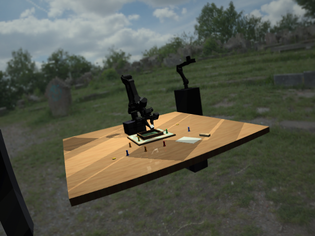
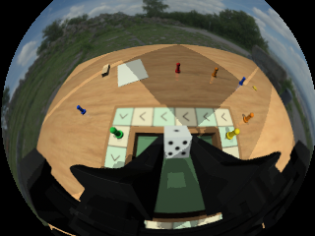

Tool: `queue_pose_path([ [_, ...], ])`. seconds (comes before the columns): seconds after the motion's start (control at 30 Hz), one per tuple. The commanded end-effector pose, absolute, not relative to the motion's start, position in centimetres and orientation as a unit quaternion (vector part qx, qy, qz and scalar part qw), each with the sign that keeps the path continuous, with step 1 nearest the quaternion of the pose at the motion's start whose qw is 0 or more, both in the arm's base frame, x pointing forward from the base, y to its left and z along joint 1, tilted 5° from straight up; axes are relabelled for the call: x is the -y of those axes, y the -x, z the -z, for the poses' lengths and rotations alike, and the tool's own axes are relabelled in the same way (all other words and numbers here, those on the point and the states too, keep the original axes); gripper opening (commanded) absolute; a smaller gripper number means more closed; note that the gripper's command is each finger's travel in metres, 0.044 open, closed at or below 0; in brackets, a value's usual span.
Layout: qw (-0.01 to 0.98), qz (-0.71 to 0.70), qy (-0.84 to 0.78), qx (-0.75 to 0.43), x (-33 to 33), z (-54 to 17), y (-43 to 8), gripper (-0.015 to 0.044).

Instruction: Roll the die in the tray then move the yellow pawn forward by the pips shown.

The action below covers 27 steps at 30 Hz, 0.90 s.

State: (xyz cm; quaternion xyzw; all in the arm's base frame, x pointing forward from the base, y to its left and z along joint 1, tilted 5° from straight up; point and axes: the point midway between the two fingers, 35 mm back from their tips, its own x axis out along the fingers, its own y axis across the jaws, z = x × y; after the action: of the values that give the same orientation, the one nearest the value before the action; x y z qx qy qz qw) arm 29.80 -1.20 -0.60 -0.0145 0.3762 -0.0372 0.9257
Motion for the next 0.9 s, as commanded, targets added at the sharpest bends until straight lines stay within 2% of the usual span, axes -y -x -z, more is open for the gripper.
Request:
queue_pose_path([
  [0.0, 0.931, 0.039, 0.019, -0.363, 1.3, 0.4, -29.3, 0.0000],
  [0.4, 0.930, 0.039, 0.019, -0.364, 1.2, -3.8, -25.2, 0.0000],
  [0.87, 0.930, 0.039, 0.019, -0.364, 1.2, -3.9, -25.2, 0.0000],
])
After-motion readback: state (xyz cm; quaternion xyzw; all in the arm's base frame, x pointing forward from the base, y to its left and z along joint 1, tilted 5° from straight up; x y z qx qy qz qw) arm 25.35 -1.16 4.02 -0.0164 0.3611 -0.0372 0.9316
